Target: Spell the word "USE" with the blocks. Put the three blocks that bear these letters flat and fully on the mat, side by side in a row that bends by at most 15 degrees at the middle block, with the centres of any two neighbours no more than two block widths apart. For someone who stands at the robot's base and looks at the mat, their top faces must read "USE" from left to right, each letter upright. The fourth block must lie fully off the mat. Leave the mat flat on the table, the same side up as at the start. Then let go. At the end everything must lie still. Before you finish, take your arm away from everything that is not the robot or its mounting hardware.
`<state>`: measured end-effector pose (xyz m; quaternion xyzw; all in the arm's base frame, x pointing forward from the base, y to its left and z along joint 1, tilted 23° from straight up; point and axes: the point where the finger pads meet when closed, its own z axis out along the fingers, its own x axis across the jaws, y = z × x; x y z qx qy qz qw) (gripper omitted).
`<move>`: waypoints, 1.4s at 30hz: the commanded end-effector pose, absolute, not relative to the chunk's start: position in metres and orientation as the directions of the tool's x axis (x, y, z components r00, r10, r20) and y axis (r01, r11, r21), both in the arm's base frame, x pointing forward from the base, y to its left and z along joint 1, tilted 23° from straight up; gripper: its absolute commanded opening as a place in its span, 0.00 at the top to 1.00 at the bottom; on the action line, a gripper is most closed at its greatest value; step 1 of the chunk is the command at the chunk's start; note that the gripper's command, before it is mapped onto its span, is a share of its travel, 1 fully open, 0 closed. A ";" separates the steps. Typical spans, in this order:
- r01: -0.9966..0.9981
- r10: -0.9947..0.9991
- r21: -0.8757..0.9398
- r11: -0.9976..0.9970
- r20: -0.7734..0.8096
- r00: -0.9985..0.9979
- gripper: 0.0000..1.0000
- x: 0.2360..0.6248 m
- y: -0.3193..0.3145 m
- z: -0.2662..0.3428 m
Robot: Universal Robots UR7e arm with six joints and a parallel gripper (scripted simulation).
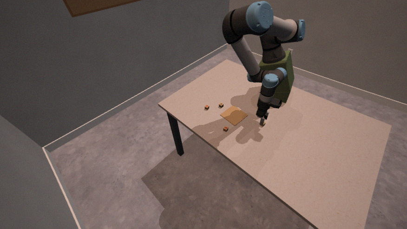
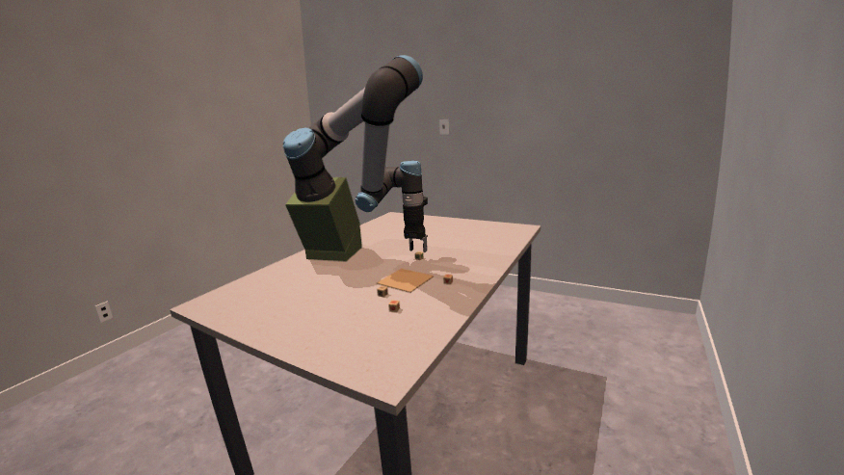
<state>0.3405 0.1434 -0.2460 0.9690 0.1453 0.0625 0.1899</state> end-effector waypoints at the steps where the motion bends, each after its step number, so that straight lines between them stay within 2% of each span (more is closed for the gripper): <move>1: 0.258 0.306 0.386 -0.886 0.067 0.950 0.00 0.341 0.144 -0.246; 42: 0.258 0.306 0.386 -0.886 0.067 0.950 0.00 0.342 0.142 -0.251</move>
